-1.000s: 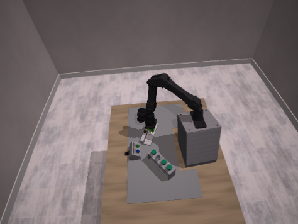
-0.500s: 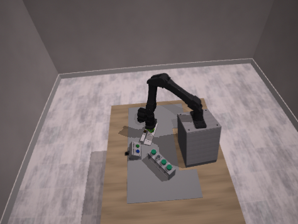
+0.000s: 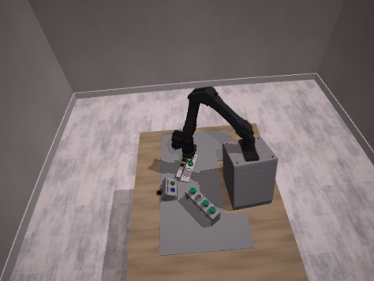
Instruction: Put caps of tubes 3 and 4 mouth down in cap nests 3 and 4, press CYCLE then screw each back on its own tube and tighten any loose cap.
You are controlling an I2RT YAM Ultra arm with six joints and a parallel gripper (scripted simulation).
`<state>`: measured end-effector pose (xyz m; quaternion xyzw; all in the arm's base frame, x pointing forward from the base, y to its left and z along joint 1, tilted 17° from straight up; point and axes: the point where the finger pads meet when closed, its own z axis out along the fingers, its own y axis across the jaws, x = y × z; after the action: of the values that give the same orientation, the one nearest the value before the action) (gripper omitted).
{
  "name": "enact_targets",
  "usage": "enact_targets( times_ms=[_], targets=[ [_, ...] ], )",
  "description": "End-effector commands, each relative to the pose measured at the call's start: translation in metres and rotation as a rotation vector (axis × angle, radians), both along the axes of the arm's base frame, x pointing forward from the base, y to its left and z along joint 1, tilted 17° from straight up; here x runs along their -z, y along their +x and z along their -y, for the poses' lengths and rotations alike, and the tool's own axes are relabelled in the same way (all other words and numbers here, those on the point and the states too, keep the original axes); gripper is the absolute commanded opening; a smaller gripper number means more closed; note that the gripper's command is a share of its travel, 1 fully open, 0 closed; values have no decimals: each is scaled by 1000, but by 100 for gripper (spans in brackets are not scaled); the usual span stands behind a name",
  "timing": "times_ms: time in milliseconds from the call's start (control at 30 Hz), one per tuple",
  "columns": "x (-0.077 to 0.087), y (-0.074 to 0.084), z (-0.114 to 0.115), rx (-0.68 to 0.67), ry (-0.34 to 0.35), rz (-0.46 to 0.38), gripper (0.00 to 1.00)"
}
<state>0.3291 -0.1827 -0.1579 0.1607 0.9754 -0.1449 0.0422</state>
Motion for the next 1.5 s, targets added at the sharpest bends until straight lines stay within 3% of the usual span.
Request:
enact_targets(
  times_ms=[0,167,233,567,833,1000,1267,1367,1467],
  targets=[
    [-21,5,-6,-4,-4,13,47],
    [-45,4,-14,-4,-4,13,47],
    [-45,4,-14,-4,-4,13,47],
    [-93,2,-29,-3,-4,13,47],
    [-96,2,-30,-3,-3,13,47],
    [-83,0,-70,384,15,134,49],
    [-73,0,-102,705,30,233,49],
    [-73,0,-102,712,31,235,49],
    [-66,-1,-126,938,41,305,49]
  ],
)
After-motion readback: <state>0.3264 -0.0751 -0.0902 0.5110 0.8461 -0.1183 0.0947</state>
